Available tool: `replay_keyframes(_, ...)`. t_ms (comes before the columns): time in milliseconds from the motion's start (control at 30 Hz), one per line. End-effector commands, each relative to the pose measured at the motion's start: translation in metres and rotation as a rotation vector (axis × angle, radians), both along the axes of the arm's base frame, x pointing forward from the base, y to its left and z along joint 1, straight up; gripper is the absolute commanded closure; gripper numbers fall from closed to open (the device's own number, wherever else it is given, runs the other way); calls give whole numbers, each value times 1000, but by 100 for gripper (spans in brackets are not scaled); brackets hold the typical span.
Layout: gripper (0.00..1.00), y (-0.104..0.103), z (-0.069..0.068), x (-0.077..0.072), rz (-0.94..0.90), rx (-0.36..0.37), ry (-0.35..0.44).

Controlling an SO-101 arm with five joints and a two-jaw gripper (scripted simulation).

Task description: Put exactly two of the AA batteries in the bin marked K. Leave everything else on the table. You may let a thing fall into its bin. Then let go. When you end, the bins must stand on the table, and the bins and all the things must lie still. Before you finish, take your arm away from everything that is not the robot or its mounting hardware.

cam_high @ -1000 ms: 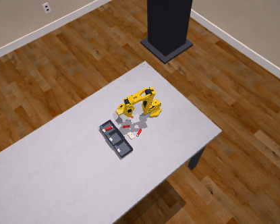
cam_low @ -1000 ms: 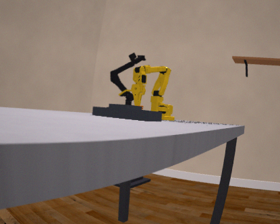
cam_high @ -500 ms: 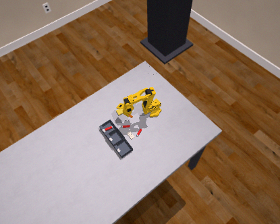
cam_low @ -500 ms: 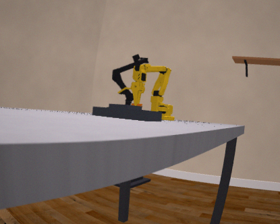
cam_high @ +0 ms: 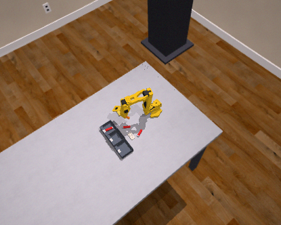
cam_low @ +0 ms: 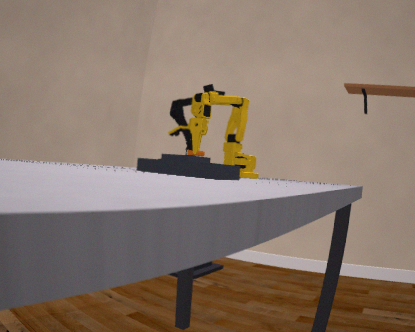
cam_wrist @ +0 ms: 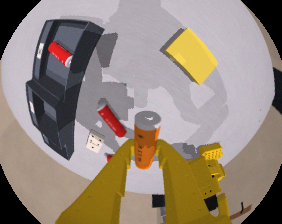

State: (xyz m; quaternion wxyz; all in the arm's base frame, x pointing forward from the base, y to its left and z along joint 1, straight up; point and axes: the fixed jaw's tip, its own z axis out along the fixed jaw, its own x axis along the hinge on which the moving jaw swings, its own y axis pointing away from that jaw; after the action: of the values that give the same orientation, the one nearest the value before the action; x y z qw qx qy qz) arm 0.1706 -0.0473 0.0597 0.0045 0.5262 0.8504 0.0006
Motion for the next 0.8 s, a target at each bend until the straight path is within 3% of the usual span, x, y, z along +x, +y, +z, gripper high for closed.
replay_keyframes(0, 100, -1, 7, 10, 52, -10, -32)
replay_keyframes(467, 100, -1, 8, 14, 83, -12, -37)
replay_keyframes(767, 100, -4, 13, 29, 198, -25, -61)
